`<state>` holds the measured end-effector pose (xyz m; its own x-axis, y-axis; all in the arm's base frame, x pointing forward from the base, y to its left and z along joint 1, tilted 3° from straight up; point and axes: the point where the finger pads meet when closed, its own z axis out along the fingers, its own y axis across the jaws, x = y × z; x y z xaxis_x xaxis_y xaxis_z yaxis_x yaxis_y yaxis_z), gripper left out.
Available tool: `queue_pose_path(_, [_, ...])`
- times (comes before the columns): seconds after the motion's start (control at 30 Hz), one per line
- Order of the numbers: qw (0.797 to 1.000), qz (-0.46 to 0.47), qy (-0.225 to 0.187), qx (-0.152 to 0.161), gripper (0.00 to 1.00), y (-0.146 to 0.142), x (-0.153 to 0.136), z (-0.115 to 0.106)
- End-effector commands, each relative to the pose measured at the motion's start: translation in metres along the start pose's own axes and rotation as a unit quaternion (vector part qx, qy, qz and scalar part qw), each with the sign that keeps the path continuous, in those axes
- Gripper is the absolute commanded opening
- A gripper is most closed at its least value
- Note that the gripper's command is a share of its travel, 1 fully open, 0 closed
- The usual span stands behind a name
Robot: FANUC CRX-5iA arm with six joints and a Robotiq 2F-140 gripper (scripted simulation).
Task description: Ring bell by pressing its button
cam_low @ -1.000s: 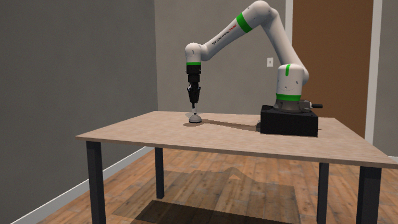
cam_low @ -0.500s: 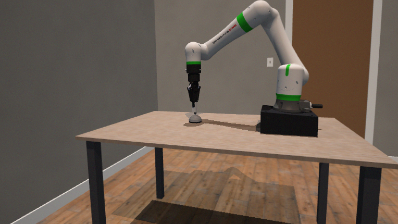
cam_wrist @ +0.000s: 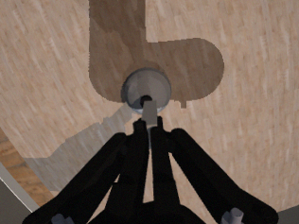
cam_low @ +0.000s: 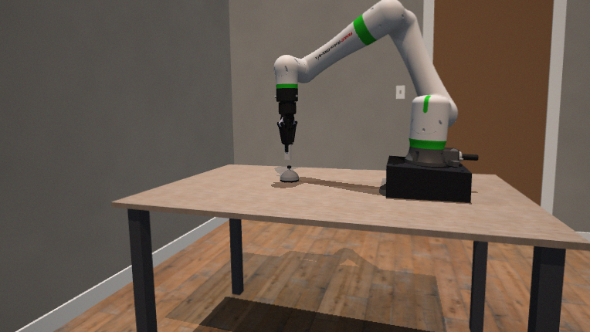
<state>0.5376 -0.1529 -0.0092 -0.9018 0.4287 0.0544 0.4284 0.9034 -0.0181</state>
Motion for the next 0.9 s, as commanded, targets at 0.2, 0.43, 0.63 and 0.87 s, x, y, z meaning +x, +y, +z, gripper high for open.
queue_pose_path(0.2, [1.0, 0.0, 0.0, 0.0, 0.0, 0.0, 0.0, -0.023])
queue_pose_path(0.43, [1.0, 0.0, 0.0, 0.0, 0.0, 0.0, 0.0, -0.033])
queue_pose_path(0.63, [1.0, 0.0, 0.0, 0.0, 0.0, 0.0, 0.0, -0.035])
queue_pose_path(0.87, [1.0, 0.0, 0.0, 0.0, 0.0, 0.0, 0.0, -0.035])
